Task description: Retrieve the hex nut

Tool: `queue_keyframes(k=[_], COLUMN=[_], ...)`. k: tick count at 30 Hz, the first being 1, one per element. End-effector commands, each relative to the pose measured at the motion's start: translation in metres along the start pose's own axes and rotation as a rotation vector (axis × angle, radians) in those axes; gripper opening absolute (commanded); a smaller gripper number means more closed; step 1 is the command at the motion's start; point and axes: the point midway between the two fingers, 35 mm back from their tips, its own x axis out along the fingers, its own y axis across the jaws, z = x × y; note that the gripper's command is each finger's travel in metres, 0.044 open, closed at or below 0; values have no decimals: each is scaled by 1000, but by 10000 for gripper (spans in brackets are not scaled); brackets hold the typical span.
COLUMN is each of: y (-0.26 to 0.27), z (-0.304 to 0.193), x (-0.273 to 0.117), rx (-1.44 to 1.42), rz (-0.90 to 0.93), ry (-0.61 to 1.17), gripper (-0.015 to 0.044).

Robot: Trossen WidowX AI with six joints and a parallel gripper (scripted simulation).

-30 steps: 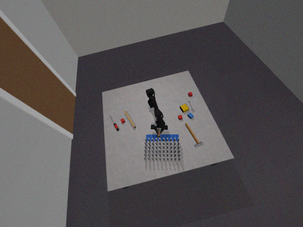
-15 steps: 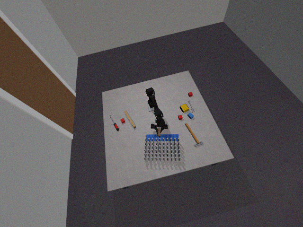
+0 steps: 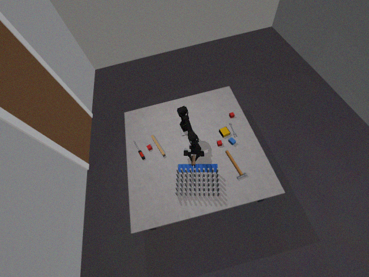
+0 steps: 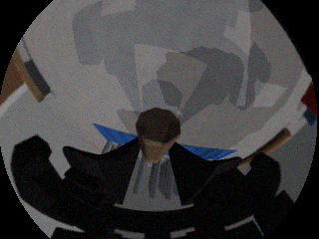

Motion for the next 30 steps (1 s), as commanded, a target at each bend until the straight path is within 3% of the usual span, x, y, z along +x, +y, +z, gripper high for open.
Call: queue_keyframes(k=[1, 30], y=[0, 0], z=[2, 19], x=[-2, -13], rx=[5, 5], rz=[1, 1], ry=[3, 1], gripper=[0, 0])
